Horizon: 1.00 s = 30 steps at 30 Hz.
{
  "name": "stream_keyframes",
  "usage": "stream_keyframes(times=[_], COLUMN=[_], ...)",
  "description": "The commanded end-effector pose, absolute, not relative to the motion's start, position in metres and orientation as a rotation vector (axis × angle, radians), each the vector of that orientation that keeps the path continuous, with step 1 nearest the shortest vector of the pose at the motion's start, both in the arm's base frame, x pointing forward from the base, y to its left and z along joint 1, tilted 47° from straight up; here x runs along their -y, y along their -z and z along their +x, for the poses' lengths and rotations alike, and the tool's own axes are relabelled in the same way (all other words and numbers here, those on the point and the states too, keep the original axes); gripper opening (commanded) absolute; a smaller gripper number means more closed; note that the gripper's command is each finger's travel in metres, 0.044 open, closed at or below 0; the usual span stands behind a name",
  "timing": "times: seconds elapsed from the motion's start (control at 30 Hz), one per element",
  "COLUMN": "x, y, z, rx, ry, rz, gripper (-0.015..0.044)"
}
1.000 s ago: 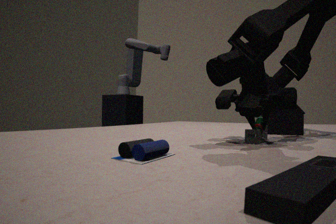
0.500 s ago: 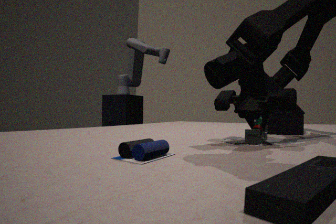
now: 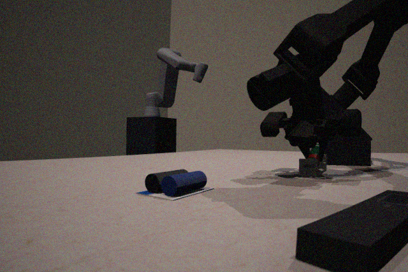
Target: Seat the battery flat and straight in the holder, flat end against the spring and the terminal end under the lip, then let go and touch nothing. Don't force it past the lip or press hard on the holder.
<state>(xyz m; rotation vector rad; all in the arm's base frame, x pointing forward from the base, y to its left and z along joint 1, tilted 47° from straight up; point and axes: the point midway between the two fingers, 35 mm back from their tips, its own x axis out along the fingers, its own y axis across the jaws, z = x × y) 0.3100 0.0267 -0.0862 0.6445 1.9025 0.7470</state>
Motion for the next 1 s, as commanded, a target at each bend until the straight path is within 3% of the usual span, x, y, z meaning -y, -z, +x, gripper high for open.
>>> stream_keyframes(times=[0.0,0.97], x=[-0.0257,-0.0247], y=[0.0875,0.0915], z=[0.3138,0.3214], rx=[-1.898,-1.848], ry=[-0.747,-0.715], rz=[0.64,0.647], gripper=[0.008,0.008])
